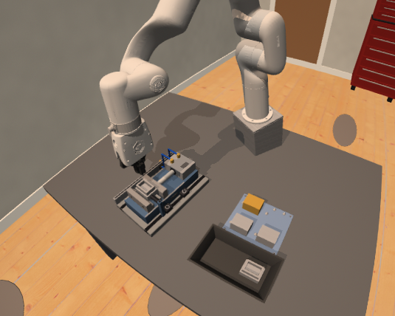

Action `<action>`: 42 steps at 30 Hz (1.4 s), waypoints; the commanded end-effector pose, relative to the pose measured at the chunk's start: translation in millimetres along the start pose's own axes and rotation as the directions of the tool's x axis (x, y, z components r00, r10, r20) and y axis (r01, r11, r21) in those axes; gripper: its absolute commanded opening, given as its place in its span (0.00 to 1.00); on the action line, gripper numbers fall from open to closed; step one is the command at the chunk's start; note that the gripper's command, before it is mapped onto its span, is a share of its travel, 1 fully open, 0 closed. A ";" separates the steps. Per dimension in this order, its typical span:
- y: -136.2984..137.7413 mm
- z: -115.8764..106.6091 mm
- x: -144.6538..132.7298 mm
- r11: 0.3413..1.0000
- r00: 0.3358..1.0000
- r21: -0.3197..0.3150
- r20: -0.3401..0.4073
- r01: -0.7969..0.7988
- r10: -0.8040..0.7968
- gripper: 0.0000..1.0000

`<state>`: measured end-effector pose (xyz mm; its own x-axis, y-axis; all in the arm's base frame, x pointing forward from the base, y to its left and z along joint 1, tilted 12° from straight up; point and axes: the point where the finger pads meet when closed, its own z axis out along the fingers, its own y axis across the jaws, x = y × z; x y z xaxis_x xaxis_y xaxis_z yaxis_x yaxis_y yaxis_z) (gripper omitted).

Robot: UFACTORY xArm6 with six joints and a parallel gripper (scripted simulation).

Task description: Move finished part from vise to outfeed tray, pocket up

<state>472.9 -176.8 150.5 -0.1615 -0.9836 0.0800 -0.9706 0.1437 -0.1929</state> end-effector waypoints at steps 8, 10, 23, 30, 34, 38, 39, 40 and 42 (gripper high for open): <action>-1.5 -1.6 0.3 1.000 1.000 0.004 -0.001 0.000 0.000 0.69; -1.5 -1.6 0.3 1.000 1.000 0.004 -0.001 0.000 0.000 0.69; -1.5 -1.6 0.3 1.000 1.000 0.004 -0.001 0.000 0.000 0.69; -1.5 -1.6 0.3 1.000 1.000 0.004 -0.001 0.000 0.000 0.69; -1.5 -1.6 0.3 1.000 1.000 0.004 -0.001 0.000 0.000 0.69; -1.5 -1.6 0.3 1.000 1.000 0.004 -0.001 0.000 0.000 0.69; -1.5 -1.6 0.3 1.000 1.000 0.004 -0.001 0.000 0.000 0.69; -1.5 -1.6 0.3 1.000 1.000 0.004 -0.001 0.000 0.000 0.69; -1.5 -1.5 0.3 1.000 1.000 0.004 -0.001 0.000 0.000 0.69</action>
<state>473.0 -176.8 150.4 -0.1615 -0.9836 0.0800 -0.9706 0.1437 -0.1929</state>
